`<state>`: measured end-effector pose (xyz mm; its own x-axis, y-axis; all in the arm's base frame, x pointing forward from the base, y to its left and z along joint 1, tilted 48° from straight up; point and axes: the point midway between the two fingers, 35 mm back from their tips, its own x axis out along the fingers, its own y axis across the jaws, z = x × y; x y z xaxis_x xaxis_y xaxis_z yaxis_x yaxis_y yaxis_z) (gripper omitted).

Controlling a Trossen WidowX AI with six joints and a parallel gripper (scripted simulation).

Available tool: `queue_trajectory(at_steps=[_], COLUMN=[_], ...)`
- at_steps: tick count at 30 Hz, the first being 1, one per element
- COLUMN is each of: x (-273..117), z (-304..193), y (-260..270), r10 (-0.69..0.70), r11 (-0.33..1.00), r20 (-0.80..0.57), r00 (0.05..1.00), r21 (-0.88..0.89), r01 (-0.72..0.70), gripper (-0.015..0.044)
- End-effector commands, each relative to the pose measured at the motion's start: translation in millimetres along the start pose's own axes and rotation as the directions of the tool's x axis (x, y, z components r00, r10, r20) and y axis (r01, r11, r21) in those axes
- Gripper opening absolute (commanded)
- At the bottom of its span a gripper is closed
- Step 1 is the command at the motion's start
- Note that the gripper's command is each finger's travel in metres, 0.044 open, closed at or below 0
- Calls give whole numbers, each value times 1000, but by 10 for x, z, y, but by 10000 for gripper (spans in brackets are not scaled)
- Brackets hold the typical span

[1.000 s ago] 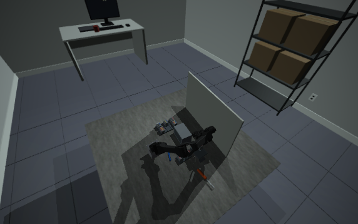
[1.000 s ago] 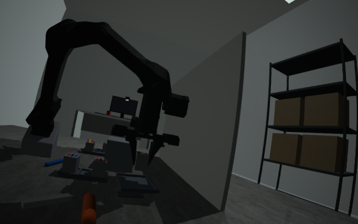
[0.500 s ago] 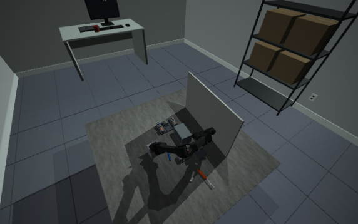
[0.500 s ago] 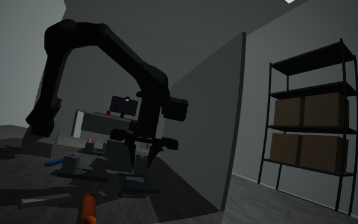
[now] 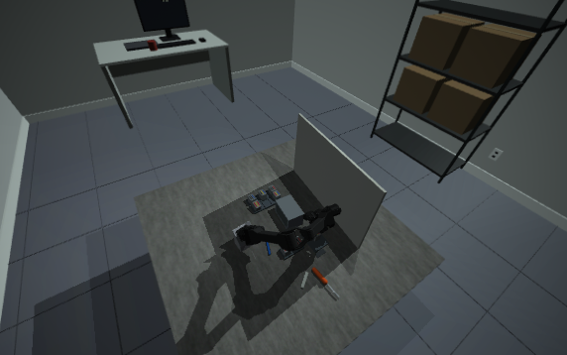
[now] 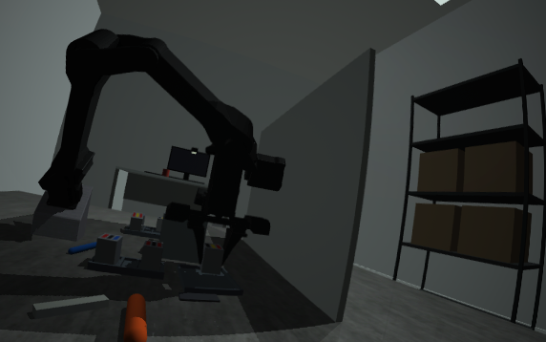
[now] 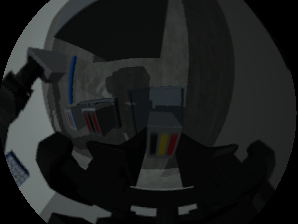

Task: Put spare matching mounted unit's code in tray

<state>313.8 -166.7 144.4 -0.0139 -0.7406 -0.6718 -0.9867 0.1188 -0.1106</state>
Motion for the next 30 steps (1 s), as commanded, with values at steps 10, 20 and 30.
queue_trajectory(at_steps=[10, 20, 30], x=[61, 61, -463], z=[-7, -7, 20], y=[12, 12, -30], r10=[0, 0, -1], r11=[1000, 1000, 1000], r20=[-3, -3, 8], r00=[1000, 1000, 1000], r21=[0, 0, -1], r01=[0, 0, 1], gripper=[53, 315, 440])
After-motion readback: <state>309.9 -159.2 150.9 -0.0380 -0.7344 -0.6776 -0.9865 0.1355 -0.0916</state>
